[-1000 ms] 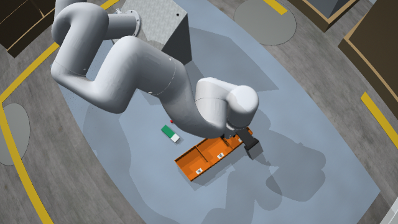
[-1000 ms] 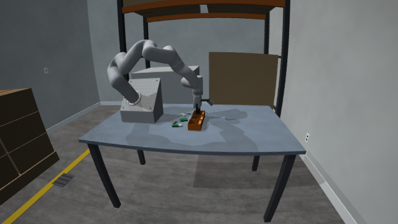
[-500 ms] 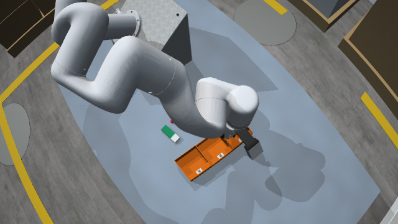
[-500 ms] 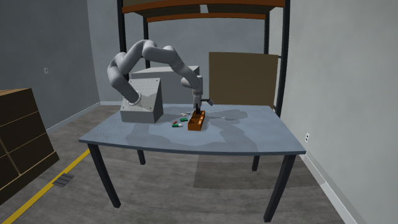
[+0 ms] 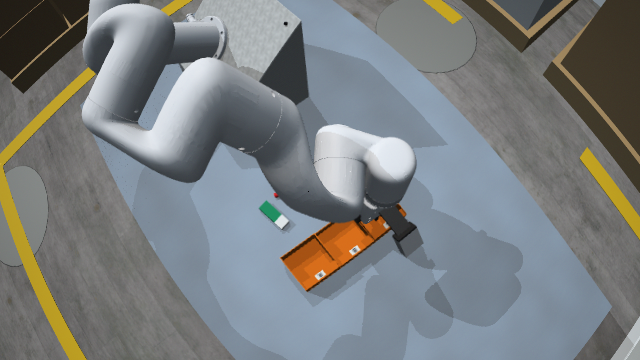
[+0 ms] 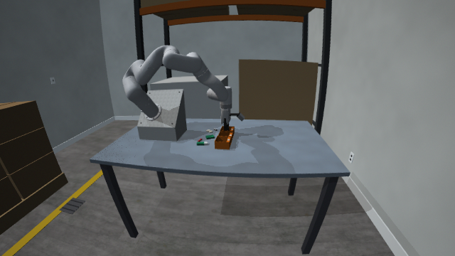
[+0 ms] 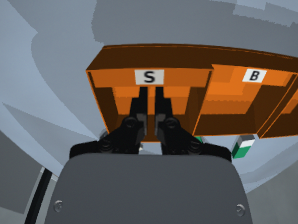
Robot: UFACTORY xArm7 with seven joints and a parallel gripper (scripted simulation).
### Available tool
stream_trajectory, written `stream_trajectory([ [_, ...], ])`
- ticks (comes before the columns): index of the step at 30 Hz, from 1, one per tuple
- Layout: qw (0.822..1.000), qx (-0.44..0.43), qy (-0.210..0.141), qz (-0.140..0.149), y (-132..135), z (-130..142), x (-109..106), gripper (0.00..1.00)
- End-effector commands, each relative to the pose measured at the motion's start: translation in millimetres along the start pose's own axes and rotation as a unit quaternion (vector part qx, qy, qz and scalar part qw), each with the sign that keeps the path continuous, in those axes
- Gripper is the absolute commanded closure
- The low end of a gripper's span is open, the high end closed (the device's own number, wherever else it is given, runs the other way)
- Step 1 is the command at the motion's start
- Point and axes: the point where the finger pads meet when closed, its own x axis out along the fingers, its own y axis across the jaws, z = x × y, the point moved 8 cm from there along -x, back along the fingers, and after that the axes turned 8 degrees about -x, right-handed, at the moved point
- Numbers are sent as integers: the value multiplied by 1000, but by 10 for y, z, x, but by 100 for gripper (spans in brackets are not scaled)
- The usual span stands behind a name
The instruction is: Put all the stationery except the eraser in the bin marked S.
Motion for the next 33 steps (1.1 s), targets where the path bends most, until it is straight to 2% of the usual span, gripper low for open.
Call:
stream_trajectory([
  [1,1000,0,2,-1,-9,-13,-47,93],
  [24,1000,0,2,-1,-9,-12,-301,93],
  [33,1000,0,2,-1,-9,-11,-615,93],
])
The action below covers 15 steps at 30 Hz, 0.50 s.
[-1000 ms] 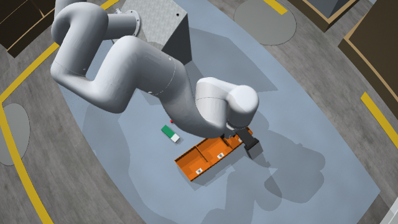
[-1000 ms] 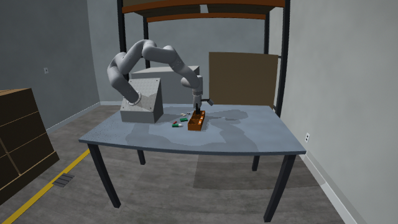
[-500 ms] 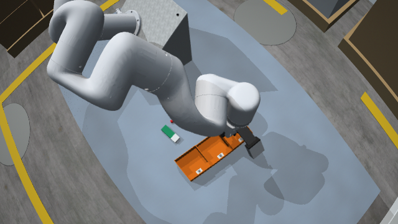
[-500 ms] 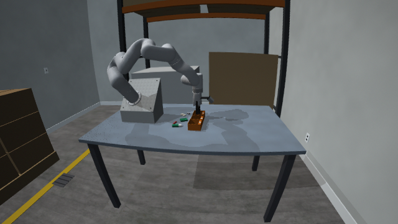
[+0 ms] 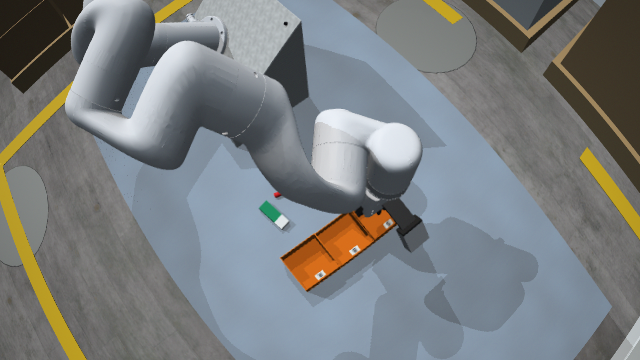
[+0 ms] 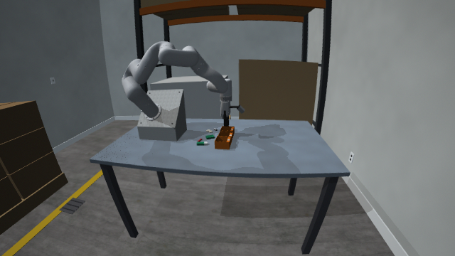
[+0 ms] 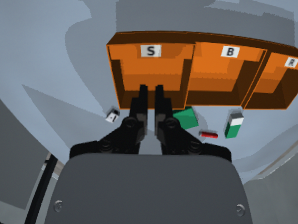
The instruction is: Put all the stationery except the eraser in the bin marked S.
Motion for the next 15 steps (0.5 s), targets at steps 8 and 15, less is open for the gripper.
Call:
stream_trajectory([
  [8,1000,0,2,-1,-6,-8,-290,93],
  [15,1000,0,2,-1,-5,-6,-874,93],
])
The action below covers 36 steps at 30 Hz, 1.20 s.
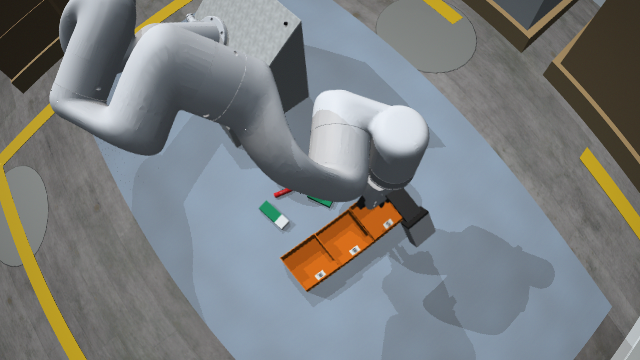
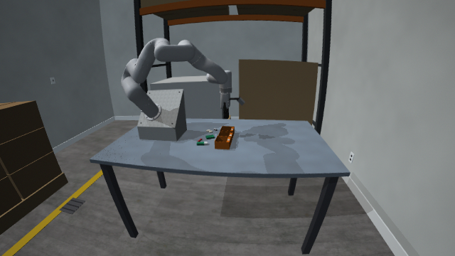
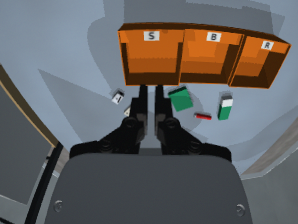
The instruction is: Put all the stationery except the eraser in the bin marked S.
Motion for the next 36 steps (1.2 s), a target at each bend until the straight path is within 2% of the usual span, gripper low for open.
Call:
stream_trajectory([
  [1,1000,0,2,-1,-5,-6,-432,93],
  [6,1000,0,2,-1,-4,-4,-845,93],
  [16,1000,0,2,-1,-4,-4,-845,93],
  [17,1000,25,2,-1,-44,35,-784,71],
  [19,997,75,2,-1,-124,116,-661,71],
  [25,988,154,-1,-2,-361,352,-293,71],
  [27,988,154,-1,-2,-361,352,-293,71],
  [28,981,193,-3,-1,-401,389,-231,71],
  [36,956,294,-4,-1,-718,710,260,71],
])
